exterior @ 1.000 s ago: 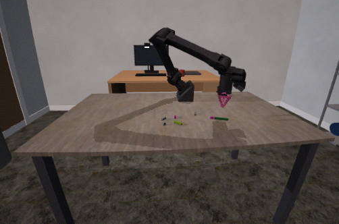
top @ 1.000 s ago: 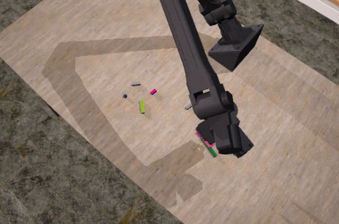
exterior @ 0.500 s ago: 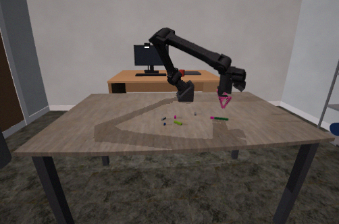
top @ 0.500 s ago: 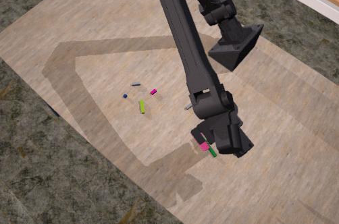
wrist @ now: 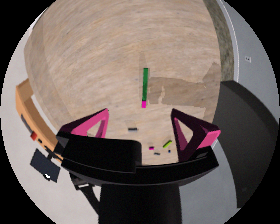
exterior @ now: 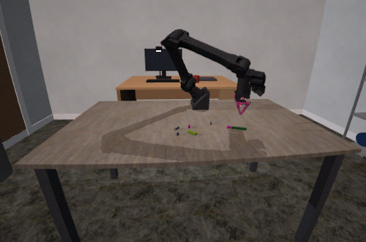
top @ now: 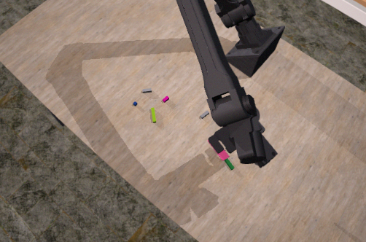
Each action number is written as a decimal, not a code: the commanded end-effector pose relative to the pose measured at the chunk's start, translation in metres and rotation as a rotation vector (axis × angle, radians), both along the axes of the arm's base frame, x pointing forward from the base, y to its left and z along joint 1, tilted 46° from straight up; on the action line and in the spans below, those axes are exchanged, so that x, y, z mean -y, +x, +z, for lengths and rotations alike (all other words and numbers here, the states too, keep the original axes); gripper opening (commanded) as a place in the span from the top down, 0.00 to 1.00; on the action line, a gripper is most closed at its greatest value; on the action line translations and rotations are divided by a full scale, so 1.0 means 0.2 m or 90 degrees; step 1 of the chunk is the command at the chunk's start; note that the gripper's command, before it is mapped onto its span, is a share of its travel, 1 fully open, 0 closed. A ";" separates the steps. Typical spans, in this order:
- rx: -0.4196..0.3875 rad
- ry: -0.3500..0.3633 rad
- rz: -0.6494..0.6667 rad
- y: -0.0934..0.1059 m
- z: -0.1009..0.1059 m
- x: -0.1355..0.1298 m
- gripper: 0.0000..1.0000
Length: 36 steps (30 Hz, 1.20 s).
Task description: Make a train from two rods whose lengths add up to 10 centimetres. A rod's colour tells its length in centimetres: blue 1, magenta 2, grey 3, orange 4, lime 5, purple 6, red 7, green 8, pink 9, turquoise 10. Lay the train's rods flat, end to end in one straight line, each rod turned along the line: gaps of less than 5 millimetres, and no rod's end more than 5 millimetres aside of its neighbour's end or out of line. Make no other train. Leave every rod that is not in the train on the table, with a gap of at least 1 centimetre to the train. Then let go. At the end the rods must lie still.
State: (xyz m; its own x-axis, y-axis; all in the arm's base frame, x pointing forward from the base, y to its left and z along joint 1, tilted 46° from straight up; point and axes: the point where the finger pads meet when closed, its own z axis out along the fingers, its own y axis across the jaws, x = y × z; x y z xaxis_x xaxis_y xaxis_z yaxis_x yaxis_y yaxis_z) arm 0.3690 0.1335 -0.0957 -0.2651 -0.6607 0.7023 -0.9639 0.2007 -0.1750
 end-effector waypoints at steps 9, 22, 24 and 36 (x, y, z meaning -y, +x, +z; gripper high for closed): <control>0.053 0.035 0.009 0.13 0.29 -0.34 0.00; 0.049 0.031 -0.010 0.15 0.39 -0.39 0.00; 0.036 0.020 0.001 0.09 0.36 -0.39 0.00; 0.034 0.020 0.002 0.08 0.36 -0.39 0.00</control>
State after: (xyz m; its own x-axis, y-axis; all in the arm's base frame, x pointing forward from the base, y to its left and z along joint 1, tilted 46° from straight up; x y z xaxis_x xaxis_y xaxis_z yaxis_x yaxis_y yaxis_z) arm 0.3787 0.1960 -0.0357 -0.2826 -0.6658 0.6905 -0.9592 0.2037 -0.1962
